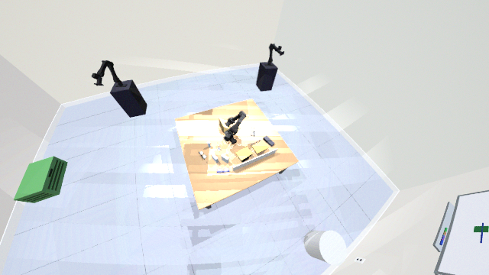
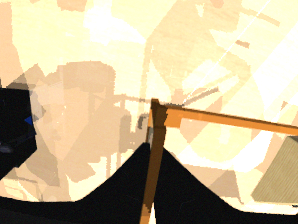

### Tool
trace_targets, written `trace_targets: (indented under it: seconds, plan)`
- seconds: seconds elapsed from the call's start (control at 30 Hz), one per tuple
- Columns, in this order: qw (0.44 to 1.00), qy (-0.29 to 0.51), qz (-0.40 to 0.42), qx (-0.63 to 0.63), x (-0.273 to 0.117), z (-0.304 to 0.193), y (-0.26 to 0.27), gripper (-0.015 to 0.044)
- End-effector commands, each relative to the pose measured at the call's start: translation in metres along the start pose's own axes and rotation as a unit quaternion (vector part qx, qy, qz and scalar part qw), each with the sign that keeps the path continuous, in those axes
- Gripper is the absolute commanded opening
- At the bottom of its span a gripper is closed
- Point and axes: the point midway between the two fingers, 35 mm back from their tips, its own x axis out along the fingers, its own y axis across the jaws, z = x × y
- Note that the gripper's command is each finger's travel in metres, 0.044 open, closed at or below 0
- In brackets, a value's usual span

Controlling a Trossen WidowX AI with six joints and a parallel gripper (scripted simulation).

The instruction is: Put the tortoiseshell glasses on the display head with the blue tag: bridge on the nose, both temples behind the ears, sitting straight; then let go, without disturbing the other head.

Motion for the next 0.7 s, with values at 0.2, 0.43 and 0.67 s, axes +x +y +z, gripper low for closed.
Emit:
trace_targets:
  seconds: [0.2,0.43,0.67]
  plan:
    - [0.986,-0.007,-0.001,0.168,-0.009,0.046,-0.009,0.0]
    - [0.95,-0.01,0.001,0.313,-0.013,0.086,-0.022,0.0]
    - [0.893,-0.011,0.003,0.45,-0.014,0.125,-0.04,0.0]
